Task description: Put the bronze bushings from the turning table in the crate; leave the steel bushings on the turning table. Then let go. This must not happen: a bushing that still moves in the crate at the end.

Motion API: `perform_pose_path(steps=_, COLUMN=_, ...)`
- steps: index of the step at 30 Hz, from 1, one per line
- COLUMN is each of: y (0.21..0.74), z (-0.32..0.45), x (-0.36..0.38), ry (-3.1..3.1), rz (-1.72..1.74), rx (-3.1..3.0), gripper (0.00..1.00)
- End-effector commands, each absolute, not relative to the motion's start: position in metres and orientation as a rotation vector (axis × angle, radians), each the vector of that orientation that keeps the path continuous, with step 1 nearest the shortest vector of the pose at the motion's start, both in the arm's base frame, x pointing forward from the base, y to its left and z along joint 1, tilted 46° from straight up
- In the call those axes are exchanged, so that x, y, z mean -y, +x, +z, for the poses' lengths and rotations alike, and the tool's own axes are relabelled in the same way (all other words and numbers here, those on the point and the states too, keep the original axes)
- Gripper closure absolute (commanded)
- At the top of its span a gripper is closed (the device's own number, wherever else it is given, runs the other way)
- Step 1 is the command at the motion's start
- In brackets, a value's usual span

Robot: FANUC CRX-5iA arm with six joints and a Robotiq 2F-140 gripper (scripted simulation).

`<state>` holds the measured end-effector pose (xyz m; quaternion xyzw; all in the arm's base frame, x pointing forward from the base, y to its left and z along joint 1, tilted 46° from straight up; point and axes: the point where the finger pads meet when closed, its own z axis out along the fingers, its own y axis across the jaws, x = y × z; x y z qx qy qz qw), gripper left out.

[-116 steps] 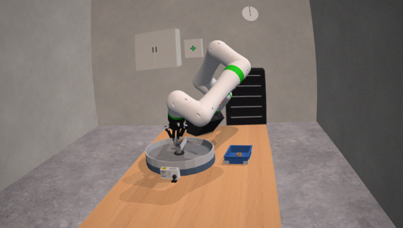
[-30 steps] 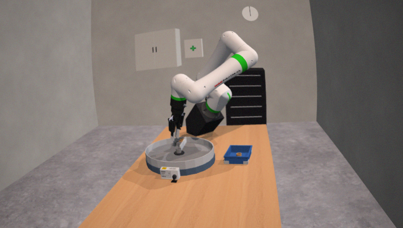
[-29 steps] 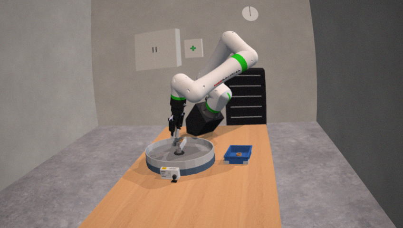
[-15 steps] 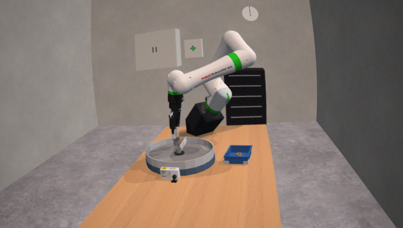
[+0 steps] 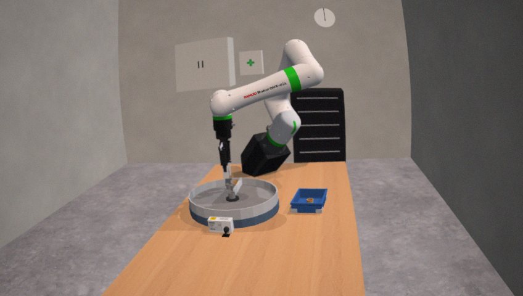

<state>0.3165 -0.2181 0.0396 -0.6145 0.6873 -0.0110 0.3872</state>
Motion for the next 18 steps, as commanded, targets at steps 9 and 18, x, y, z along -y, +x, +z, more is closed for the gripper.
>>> perform_pose_path(steps=9, y=0.3145, z=0.0380, x=0.2184, ry=-1.570, rz=-0.034, rx=-1.724, gripper=0.76)
perform_pose_path(steps=18, y=0.3145, z=0.0380, x=0.2184, ry=-1.570, rz=-0.034, rx=-1.724, gripper=0.76)
